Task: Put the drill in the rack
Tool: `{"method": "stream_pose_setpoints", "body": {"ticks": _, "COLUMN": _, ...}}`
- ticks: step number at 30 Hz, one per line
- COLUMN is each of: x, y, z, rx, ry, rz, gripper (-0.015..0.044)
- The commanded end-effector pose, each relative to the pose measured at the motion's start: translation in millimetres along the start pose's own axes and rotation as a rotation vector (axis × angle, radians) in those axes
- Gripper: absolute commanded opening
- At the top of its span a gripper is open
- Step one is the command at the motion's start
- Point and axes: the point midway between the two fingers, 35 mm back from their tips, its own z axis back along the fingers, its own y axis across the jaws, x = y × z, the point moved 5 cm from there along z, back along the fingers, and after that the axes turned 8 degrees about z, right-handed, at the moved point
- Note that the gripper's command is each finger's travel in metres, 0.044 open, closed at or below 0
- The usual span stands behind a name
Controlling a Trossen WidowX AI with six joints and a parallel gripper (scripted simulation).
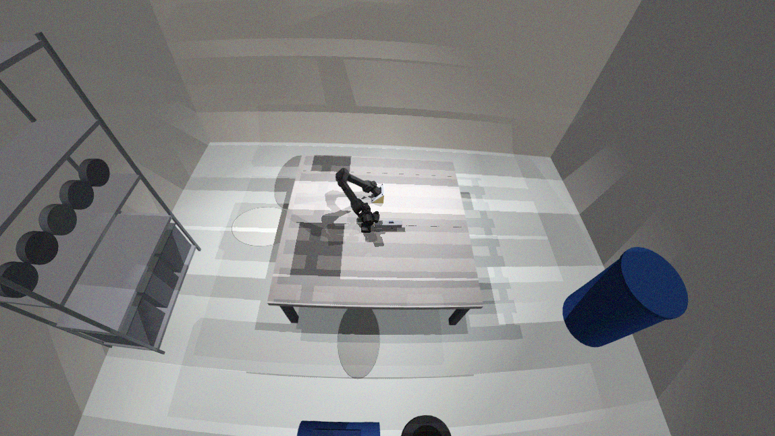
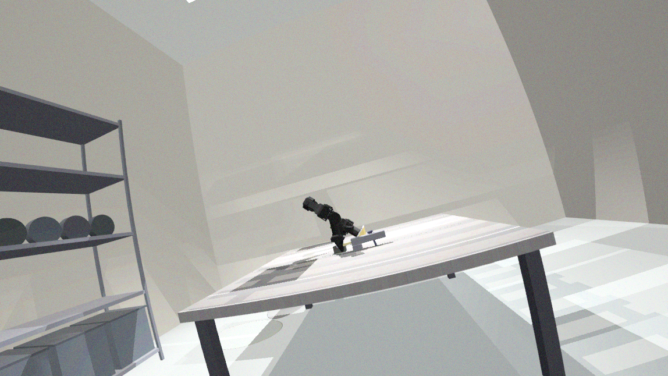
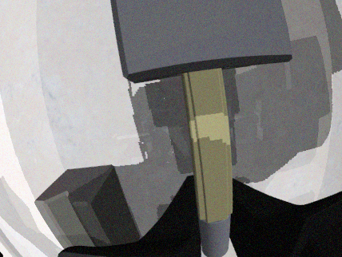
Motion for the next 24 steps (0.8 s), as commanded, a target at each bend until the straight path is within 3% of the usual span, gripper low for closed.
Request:
{"method": "stream_pose_setpoints", "body": {"ticks": 1, "x": -6, "y": 1, "z": 2, "rx": -0.006, "ry": 0.003, "rz": -0.004, "gripper": 0.0000}}
{"method": "stream_pose_setpoints", "body": {"ticks": 24, "x": -36, "y": 4, "z": 5, "rx": -0.006, "ry": 0.004, "rz": -0.004, "gripper": 0.0000}}
